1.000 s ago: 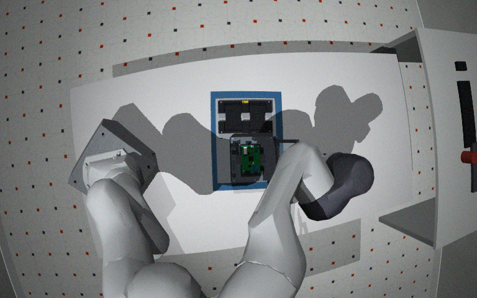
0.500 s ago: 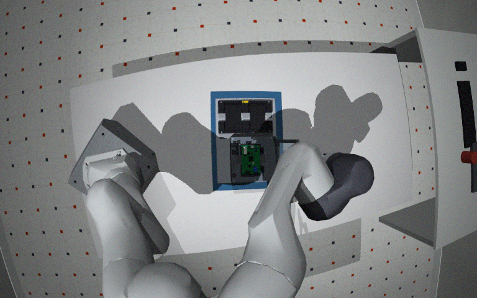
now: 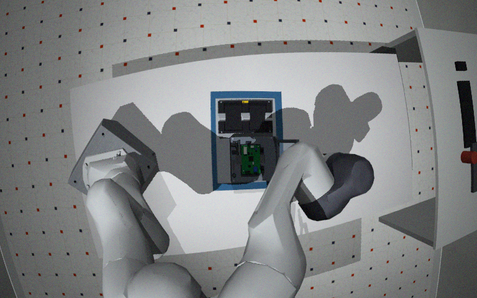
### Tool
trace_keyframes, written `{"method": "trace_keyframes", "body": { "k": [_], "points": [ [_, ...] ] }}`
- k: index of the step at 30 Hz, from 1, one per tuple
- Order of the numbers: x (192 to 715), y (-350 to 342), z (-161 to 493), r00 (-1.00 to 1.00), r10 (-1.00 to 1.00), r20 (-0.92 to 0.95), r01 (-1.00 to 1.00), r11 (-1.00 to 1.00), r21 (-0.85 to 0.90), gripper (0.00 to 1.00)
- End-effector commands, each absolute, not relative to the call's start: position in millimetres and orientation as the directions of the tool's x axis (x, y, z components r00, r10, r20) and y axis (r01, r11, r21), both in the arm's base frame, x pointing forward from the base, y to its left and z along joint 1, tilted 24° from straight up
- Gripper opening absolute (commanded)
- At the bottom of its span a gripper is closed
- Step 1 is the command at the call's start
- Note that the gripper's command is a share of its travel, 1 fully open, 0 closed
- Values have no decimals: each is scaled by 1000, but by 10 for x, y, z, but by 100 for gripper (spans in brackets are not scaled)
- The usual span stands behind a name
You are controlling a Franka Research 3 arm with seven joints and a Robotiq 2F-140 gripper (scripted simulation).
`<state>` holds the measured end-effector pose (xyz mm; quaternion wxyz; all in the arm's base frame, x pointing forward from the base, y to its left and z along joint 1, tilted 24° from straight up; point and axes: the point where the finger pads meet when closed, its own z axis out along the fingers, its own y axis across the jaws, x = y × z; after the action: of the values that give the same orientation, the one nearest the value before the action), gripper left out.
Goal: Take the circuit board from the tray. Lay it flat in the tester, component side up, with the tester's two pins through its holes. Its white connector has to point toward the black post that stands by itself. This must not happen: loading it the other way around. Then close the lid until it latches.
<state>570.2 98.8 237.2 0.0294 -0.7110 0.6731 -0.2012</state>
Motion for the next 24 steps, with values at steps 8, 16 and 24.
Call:
{"method": "trace_keyframes", "body": {
  "k": [8,16,24],
  "points": [
    [5710,966,2368,14,-968,249,-945,-94,-313,30],
    [5710,966,2368,14,-968,249,-945,-94,-313,0],
    [5710,966,2368,14,-968,249,-945,-94,-313,0]
  ]
}}
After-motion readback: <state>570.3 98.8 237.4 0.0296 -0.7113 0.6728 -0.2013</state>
